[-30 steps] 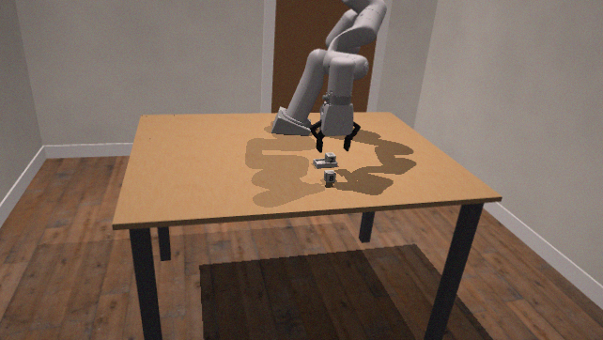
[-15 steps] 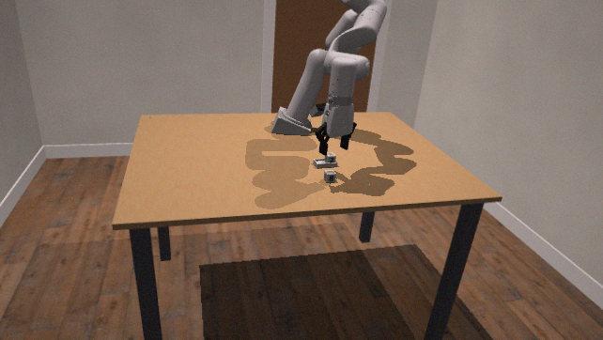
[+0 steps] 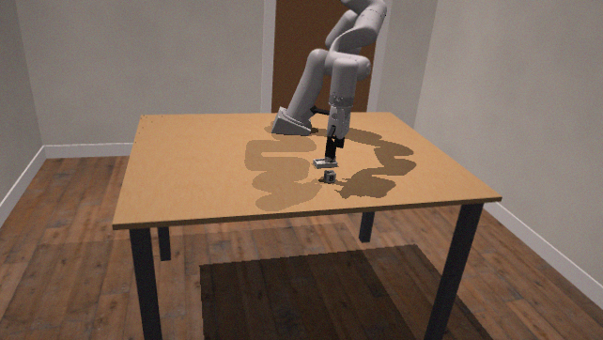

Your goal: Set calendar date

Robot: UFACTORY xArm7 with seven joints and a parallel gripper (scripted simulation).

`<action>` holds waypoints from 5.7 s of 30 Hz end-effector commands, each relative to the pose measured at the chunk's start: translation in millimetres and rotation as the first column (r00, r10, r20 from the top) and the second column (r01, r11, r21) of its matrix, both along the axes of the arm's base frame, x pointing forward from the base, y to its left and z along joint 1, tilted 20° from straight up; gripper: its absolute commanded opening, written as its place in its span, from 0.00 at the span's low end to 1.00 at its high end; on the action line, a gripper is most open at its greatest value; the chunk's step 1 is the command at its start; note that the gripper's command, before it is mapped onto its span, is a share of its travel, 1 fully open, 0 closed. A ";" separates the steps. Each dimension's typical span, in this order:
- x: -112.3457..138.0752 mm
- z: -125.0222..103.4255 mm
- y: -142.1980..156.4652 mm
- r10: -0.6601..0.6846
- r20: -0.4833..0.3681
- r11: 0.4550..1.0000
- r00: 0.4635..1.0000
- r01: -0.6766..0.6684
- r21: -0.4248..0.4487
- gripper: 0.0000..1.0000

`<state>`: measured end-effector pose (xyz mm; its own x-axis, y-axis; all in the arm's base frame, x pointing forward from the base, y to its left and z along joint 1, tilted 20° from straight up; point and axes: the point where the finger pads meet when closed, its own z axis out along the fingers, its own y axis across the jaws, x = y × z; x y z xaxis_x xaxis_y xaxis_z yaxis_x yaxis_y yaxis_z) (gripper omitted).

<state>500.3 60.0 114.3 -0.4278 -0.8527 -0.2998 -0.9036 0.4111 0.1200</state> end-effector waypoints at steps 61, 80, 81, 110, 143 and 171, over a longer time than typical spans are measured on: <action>35.8 10.8 3.5 0.824 0.258 -0.338 -0.504 -0.804 -0.489 1.00; 37.4 6.2 5.4 0.776 0.239 -0.409 -0.583 -0.754 -0.514 1.00; 37.5 2.7 6.6 0.776 0.239 -0.409 -0.583 -0.754 -0.514 1.00; 40.1 -59.4 27.7 0.776 0.239 -0.409 -0.583 -0.754 -0.514 1.00; 40.6 -75.2 33.4 0.776 0.239 -0.409 -0.583 -0.754 -0.514 1.00; 40.6 -75.2 33.4 0.776 0.239 -0.409 -0.583 -0.754 -0.514 1.00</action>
<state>539.2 94.4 37.3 0.9832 0.1622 0.0841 0.1811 -0.9266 -0.3295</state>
